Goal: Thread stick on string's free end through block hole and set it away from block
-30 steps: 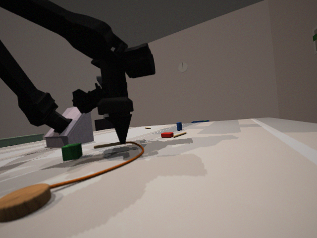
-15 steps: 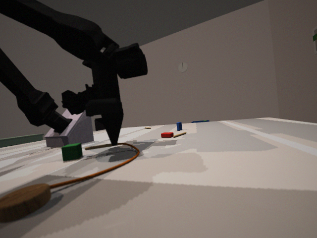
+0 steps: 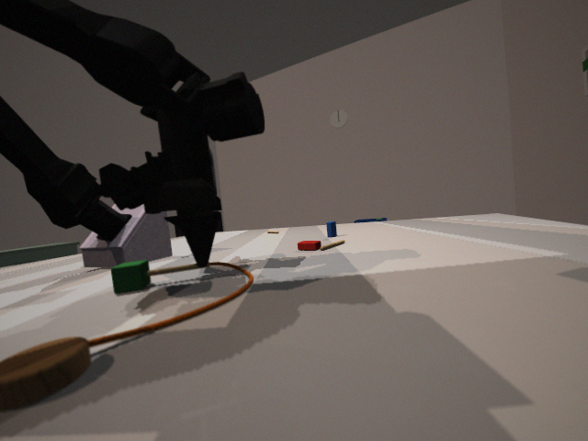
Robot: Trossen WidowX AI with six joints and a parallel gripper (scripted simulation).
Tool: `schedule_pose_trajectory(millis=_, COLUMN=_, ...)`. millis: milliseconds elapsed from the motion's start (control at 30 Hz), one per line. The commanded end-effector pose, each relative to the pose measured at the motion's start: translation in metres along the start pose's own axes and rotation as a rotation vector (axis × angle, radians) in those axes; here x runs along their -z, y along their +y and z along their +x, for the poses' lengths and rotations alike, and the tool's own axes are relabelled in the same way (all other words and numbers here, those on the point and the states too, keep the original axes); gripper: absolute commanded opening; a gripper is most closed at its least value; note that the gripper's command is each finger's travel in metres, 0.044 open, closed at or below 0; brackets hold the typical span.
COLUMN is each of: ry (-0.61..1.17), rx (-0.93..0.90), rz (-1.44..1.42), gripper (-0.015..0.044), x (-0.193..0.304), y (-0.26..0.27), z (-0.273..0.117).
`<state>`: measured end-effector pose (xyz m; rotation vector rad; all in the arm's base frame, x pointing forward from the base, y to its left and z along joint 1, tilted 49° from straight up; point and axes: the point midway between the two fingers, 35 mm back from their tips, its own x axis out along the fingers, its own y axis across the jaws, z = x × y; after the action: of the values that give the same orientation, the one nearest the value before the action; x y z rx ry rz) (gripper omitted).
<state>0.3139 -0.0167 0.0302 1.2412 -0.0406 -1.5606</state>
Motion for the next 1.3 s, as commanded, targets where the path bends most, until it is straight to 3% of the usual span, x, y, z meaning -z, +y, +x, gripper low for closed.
schedule_pose_trajectory(millis=0, ry=-0.005, rx=0.0, rz=-0.009, gripper=0.0, x=-0.005, y=-0.001, z=0.001)
schedule_pose_trajectory(millis=1267, ry=-0.006, rx=0.0, rz=-0.01, gripper=0.0, x=-0.05, y=-0.001, z=0.0)
